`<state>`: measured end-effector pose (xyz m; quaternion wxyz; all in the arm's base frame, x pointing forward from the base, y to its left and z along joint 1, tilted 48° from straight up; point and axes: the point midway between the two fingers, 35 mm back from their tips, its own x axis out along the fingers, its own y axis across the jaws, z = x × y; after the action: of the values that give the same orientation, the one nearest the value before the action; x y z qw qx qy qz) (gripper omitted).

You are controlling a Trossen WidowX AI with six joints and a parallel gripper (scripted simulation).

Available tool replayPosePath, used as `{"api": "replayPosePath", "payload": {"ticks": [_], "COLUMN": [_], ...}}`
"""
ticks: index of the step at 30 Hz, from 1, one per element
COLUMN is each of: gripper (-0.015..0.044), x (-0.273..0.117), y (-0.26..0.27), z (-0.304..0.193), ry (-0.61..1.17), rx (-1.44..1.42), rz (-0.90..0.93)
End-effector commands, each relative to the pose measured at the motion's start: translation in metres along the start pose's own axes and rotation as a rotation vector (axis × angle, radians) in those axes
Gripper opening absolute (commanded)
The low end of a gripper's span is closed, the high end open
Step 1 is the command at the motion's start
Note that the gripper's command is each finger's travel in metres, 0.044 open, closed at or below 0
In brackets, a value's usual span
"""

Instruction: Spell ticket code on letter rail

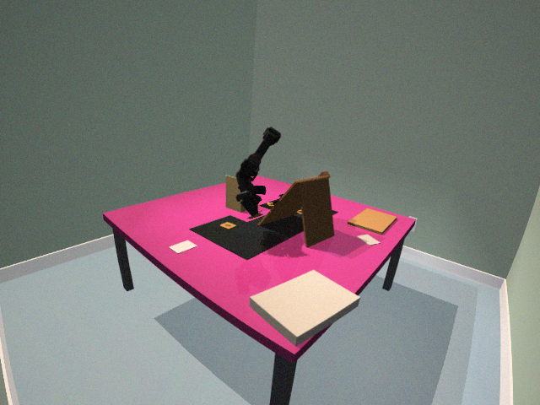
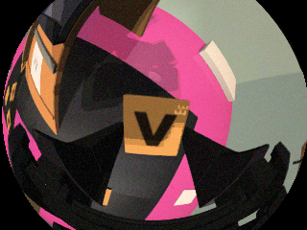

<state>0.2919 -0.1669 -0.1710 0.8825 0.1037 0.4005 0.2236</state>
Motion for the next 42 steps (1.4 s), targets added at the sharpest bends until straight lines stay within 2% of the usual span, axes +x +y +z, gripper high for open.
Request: {"api": "replayPosePath", "payload": {"ticks": [1, 23, 42], "gripper": [0.0000, 0.0000, 0.0000], "x": [-0.006, -0.037, -0.038], "y": [-0.003, -0.013, -0.011], "z": [0.006, 0.035, 0.036], "ry": [-0.037, -0.265, -0.272], "rx": [0.088, 0.655, 0.672], "rz": [-0.021, -0.050, -0.049]}}
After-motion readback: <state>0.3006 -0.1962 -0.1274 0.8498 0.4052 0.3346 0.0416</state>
